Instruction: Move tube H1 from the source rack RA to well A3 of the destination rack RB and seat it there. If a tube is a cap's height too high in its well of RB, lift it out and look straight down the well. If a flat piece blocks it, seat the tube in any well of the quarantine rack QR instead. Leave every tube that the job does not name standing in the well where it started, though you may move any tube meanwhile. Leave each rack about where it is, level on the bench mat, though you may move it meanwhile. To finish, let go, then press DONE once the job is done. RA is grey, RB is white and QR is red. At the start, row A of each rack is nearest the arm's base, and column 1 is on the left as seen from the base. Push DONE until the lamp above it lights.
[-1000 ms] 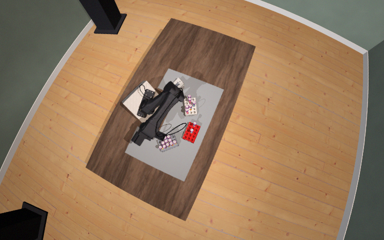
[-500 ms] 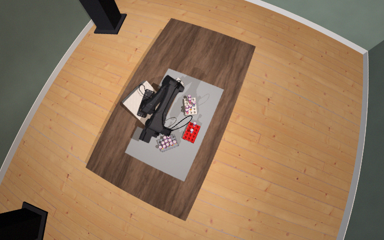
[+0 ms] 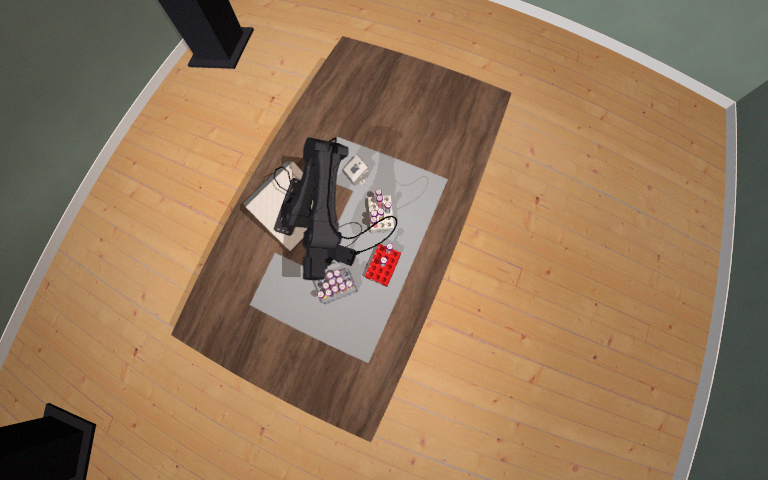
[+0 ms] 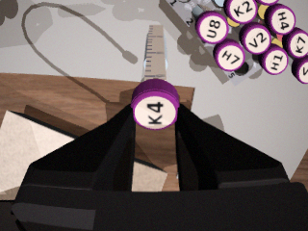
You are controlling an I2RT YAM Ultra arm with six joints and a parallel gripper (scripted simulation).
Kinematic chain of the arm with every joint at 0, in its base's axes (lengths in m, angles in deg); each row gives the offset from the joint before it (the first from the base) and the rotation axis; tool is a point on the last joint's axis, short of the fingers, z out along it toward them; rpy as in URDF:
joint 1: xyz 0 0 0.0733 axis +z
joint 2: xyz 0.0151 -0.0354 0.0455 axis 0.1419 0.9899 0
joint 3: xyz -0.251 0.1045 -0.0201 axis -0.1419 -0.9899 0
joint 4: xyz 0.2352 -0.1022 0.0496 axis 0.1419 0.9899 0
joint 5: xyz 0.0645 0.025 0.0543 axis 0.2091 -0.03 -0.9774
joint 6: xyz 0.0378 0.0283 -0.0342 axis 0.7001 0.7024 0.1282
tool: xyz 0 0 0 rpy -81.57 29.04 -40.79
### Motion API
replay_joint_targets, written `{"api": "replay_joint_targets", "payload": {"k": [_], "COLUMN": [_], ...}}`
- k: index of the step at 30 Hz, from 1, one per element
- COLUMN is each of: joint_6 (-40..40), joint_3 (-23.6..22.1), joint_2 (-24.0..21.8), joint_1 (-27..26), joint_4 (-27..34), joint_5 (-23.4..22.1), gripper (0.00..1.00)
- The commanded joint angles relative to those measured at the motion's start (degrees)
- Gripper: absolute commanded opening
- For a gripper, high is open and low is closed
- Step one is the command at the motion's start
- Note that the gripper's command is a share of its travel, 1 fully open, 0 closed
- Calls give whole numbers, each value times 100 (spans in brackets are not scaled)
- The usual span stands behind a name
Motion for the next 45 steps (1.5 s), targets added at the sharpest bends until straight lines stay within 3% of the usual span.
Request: {"api": "replay_joint_targets", "payload": {"k": [1,4,6,7,11,21,23,24,32,37,45], "joint_6": [1103,1768,1768,2236,3111,5391,5391,5864,7447,8148,8538], "joint_3": [121,144,144,153,180,355,355,431,759,949,979], "joint_2": [-304,-410,-410,-452,-491,-49,-49,60,687,1076,1090], "joint_1": [587,1252,1252,1742,2731,5812,5812,6421,8383,9127,9267], "joint_4": [-308,-493,-493,-637,-853,-1143,-1143,-1112,-1011,-885,-792], "joint_5": [233,454,454,751,1176,3019,3019,3532,4916,5518,5705], "gripper": [0,0,0,0,0,0,0,0,0,0,0]}}
